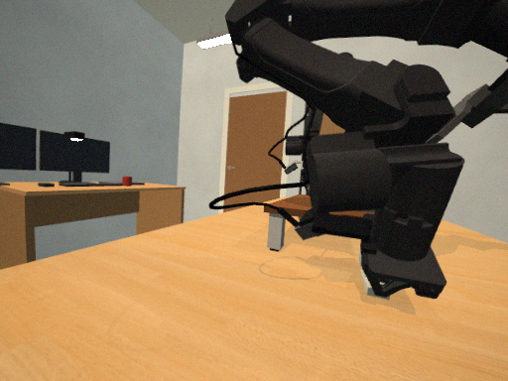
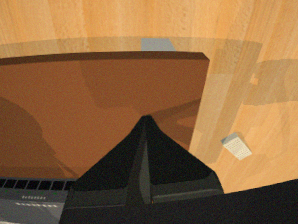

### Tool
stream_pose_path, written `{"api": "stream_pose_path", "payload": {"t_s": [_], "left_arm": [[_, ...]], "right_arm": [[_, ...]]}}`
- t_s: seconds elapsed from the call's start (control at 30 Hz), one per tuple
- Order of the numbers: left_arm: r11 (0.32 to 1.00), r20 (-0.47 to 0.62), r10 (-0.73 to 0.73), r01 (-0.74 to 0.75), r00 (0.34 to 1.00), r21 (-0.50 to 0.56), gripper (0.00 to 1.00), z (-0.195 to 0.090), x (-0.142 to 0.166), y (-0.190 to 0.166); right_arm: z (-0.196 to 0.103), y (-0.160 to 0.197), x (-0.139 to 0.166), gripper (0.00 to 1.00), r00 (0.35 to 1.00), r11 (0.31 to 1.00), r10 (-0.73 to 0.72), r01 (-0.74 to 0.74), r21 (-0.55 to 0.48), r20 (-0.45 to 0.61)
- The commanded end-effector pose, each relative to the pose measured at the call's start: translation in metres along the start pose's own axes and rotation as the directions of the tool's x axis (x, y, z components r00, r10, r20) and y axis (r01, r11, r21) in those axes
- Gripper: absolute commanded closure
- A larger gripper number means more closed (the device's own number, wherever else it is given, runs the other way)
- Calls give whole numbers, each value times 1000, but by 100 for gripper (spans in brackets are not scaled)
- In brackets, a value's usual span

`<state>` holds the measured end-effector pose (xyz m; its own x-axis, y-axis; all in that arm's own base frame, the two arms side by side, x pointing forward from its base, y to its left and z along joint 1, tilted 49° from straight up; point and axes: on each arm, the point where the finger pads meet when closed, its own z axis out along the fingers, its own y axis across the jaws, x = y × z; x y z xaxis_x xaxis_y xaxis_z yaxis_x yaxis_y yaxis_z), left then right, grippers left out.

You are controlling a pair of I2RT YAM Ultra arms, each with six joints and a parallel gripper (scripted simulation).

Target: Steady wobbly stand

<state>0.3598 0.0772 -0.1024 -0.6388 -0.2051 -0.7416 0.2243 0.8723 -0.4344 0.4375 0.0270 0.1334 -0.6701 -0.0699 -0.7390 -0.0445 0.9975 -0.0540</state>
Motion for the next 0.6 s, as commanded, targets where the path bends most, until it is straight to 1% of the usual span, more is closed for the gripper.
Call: {"api": "stream_pose_path", "payload": {"t_s": [0.0, 0.03, 0.1, 0.13, 0.2, 0.27, 0.3, 0.4, 0.57], "left_arm": [[1000, 3, -8, 8, 1000, 8, 100, -2, 2, -8], [1000, 2, -5, 5, 1000, -6, 100, -2, 1, -6], [1000, 8, 1, -1, 1000, -2, 100, -3, -2, -8], [1000, 6, -12, 12, 1000, 13, 100, -4, 3, -9], [1000, 6, -12, 12, 1000, 13, 100, -4, 3, -9], [1000, -3, -9, 9, 1000, -7, 100, -2, 4, -10], [1000, 8, -1, 1, 1000, 5, 100, -2, -1, -11], [1000, -5, -13, 13, 1000, -2, 100, 0, 5, -12], [1000, 9, 5, -4, 1000, -7, 100, -1, -3, -13]], "right_arm": [[6, -4, -7, 100, 1000, 1000, 1, -1, 4, 20], [6, -4, -7, 100, 1000, 1000, 1, -1, 4, 20], [6, -4, -7, 100, 1000, 1000, 1, -1, 4, 20], [6, -4, -7, 100, 1000, 1000, 1, -1, 4, 20], [6, -4, -7, 100, 1000, 1000, 1, -1, 4, 20], [6, -4, -7, 100, 1000, 1000, 1, -1, 4, 20], [6, -4, -7, 100, 1000, 1000, 1, -1, 4, 20], [6, -4, -7, 100, 1000, 1000, 1, -1, 4, 20], [6, -4, -7, 100, 1000, 1000, 1, -1, 4, 20]]}}
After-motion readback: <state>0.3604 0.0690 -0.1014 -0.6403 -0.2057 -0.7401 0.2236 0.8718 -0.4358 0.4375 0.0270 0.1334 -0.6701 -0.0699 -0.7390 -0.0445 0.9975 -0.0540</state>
